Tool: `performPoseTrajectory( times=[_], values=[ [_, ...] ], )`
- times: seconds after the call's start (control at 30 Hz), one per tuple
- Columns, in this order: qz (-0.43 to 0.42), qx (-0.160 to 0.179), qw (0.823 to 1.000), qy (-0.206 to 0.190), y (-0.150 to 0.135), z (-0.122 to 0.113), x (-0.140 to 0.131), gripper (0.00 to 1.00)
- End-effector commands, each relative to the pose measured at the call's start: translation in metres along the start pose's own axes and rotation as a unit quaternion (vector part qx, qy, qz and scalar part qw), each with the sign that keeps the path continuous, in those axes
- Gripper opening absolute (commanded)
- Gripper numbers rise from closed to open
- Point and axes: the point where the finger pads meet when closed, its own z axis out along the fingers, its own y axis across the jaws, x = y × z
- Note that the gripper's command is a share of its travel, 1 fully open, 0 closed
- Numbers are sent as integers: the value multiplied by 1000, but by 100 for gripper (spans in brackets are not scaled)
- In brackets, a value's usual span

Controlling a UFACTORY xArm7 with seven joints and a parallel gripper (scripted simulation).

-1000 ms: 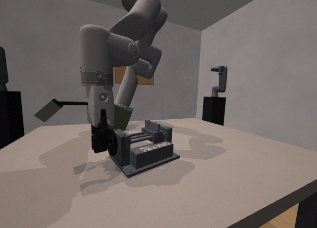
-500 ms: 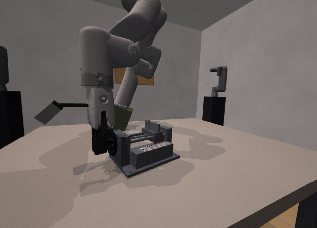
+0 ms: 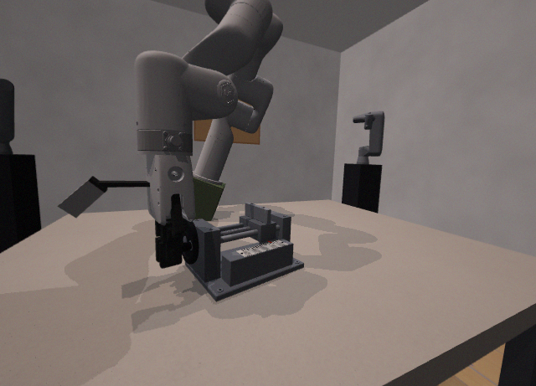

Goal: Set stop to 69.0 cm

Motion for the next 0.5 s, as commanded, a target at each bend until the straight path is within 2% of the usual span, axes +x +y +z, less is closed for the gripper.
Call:
performPoseTrajectory(
  times=[0.0,0.47],
  values=[
    [1,1,1000,1,0,2,1,6],
    [1,1,1000,1,5,15,1,6]
  ],
)
